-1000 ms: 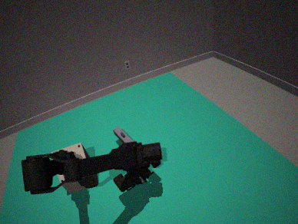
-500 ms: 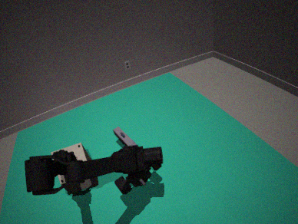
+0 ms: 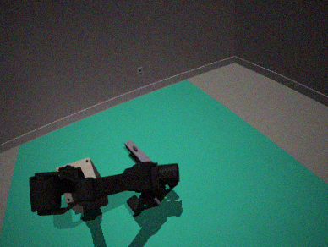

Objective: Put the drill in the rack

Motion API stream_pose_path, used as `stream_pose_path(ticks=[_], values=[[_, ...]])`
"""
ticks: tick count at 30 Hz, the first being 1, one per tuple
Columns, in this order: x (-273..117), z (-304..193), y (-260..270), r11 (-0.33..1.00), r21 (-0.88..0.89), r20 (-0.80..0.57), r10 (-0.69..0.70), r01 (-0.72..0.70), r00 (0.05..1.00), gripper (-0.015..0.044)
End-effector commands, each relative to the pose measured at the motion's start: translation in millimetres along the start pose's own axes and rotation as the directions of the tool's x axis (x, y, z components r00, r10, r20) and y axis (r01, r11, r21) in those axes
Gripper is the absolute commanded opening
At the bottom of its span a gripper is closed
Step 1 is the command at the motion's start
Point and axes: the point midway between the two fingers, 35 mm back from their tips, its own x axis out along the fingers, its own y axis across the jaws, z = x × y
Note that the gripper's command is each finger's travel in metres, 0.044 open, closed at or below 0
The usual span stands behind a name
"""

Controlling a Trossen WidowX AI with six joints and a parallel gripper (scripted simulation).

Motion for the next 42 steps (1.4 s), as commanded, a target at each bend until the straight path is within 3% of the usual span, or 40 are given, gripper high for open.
stream_pose_path(ticks=[1,11,34,38,42], values=[[0,0,0,1.0,0.001,0.0,0.0,0.0,1.0,0.0184],[0,0,0,1.0,0.001,0.0,0.0,0.0,1.0,0.044],[-77,0,-1,1.0,-0.01,0.011,0.004,-0.004,1.0,0.044],[-71,3,-3,1.0,-0.015,0.02,0.003,-0.003,1.0,0.044],[-63,-6,-11,0.986,0.146,0.082,-0.092,0.079,0.992,0.044]])
